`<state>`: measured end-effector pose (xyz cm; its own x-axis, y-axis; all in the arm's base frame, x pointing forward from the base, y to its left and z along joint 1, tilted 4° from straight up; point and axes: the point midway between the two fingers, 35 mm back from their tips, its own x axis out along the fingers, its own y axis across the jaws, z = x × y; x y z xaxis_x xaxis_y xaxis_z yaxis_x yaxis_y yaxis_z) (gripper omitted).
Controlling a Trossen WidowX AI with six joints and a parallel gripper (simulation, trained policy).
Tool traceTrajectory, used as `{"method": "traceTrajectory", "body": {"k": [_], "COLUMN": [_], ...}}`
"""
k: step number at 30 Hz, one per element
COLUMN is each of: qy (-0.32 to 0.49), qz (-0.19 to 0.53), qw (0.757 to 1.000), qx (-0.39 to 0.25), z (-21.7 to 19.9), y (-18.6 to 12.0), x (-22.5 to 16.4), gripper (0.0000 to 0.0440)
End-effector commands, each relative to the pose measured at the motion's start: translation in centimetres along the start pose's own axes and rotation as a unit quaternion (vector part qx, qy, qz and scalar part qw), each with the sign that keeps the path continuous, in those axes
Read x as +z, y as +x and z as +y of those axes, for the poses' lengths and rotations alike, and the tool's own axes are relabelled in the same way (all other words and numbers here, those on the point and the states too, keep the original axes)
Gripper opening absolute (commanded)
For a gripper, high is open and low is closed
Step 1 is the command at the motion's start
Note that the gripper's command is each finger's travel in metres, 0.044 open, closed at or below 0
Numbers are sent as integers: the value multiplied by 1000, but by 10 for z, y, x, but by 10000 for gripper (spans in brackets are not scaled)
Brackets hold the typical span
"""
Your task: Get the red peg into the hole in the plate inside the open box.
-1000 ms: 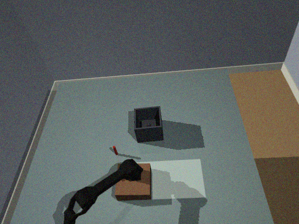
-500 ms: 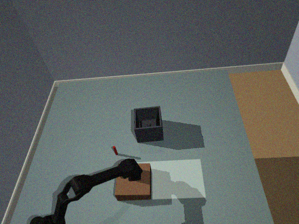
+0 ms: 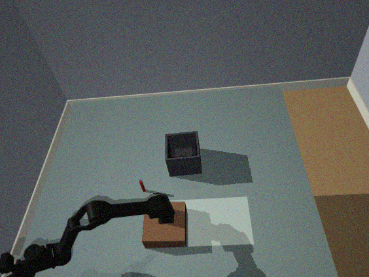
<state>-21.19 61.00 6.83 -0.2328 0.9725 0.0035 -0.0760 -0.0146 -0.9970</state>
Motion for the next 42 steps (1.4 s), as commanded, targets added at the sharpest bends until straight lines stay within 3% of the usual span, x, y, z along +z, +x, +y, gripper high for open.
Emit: {"method": "traceTrajectory", "body": {"k": [1,11,21,31,42], "qy": [50,192,327,448,559], "qz": [32,127,225,318,411], "qw": [998,972,917,835,719], "qx": [14,41,44,20,-31], "z": [-7,-21,-36,-53,-74], "y": [0,-6,-28,-64,-122], "x": [-28,-109,-189,-266,-343], "gripper": [440,440,440,440,440]}}
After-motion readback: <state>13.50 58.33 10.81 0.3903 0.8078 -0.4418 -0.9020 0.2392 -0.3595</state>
